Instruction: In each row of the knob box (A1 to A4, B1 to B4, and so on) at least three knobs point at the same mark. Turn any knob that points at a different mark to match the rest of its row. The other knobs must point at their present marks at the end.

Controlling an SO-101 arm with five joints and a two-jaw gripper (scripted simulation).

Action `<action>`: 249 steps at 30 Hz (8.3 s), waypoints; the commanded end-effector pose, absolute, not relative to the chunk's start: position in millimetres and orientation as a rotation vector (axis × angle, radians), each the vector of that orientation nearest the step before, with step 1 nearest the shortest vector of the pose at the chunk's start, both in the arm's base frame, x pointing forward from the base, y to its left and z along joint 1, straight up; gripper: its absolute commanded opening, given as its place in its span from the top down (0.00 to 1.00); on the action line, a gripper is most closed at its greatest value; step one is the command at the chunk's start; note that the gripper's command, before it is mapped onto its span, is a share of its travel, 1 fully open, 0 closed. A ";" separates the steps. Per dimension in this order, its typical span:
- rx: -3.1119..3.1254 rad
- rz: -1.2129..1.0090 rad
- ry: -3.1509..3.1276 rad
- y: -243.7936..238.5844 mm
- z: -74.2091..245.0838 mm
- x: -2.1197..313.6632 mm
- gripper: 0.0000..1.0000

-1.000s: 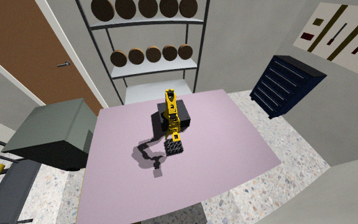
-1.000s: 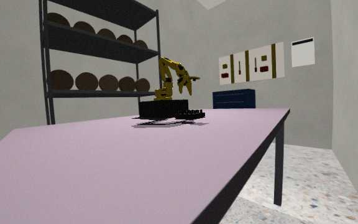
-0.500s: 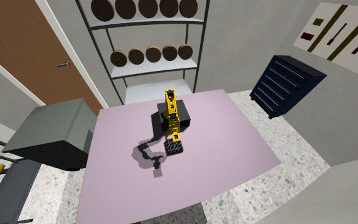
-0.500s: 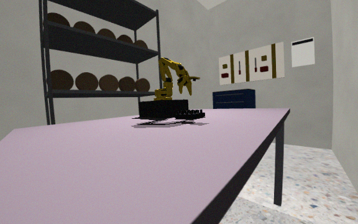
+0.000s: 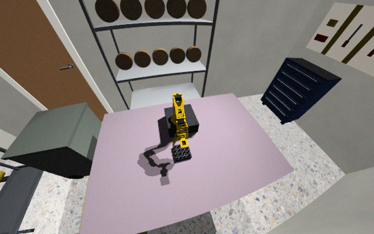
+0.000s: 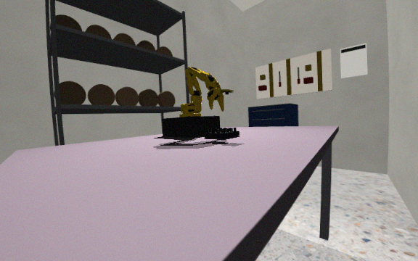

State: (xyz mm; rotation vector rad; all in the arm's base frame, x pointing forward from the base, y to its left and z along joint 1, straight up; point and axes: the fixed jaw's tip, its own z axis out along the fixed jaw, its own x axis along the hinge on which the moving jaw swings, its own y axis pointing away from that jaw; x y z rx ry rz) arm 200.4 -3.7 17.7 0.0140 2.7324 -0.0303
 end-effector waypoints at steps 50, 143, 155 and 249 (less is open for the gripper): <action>0.044 -0.025 2.708 -4.4 19.8 209.4 0.60; 1.266 -0.001 2.878 -19.0 -29.4 174.2 0.90; 1.266 -0.001 2.878 -19.3 -29.4 176.0 0.90; 1.266 -0.001 2.878 -22.8 -47.4 192.8 0.90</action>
